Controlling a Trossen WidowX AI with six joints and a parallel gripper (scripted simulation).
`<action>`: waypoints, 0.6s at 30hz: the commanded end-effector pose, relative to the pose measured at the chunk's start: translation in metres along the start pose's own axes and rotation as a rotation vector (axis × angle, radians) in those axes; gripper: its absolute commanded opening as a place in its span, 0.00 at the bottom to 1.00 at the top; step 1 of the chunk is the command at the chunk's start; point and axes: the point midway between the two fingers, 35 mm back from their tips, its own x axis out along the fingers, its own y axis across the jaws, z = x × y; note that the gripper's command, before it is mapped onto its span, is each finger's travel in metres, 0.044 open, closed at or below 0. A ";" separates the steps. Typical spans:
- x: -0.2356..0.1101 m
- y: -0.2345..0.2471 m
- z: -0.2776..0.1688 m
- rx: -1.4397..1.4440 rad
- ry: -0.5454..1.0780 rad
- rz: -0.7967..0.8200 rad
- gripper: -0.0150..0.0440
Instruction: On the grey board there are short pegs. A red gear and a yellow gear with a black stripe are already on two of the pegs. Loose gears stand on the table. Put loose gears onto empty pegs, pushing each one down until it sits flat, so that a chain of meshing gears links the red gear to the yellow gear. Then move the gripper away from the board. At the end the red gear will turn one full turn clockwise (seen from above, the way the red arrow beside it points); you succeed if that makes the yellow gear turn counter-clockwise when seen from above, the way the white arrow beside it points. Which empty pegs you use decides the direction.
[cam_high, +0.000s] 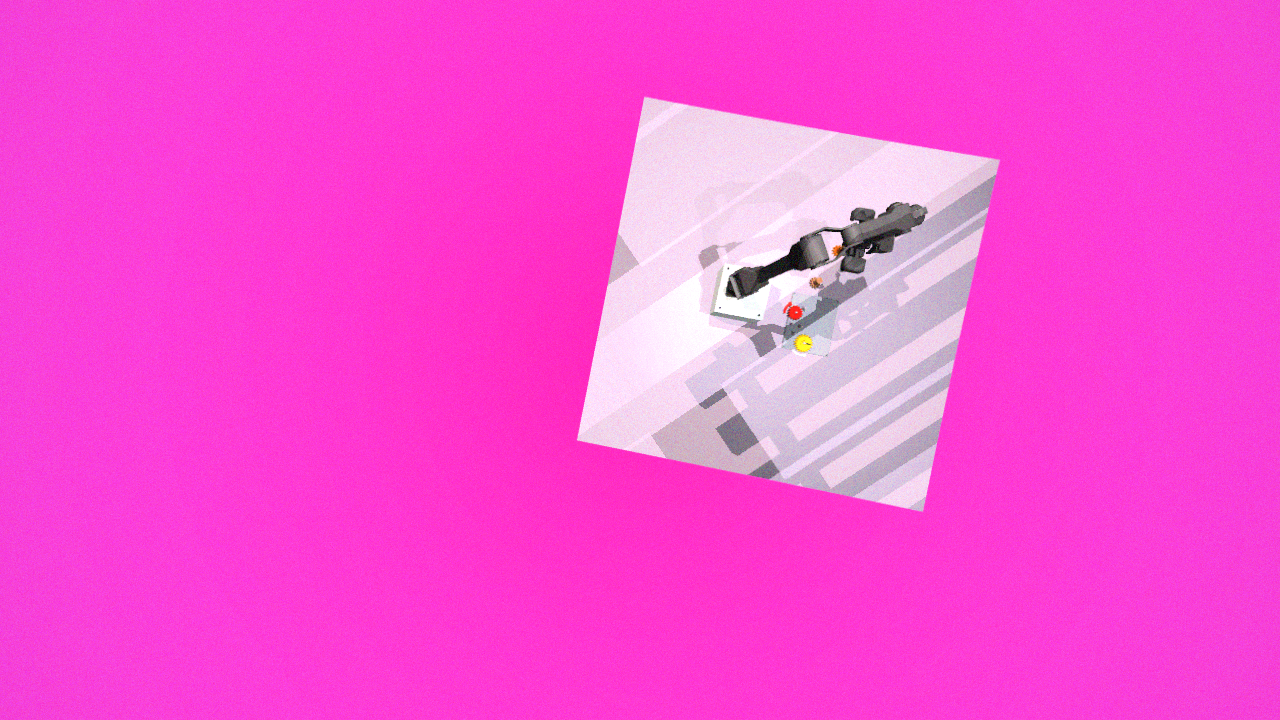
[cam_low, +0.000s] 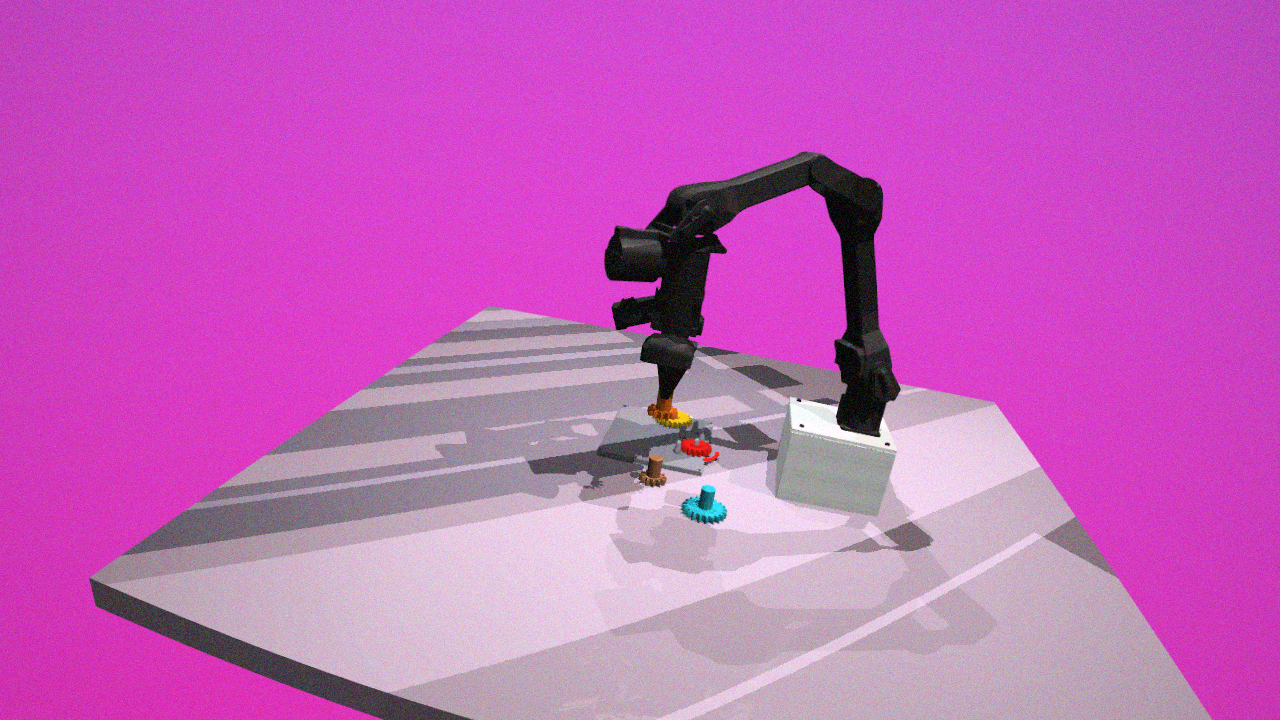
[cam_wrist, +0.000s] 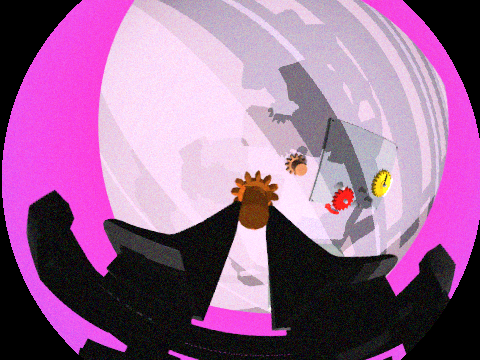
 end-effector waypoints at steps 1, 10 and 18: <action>-0.003 -0.004 0.001 0.006 -0.005 0.002 0.25; 0.003 -0.027 0.005 -0.002 -0.004 -0.001 0.25; 0.009 -0.047 0.007 -0.007 -0.003 -0.003 0.25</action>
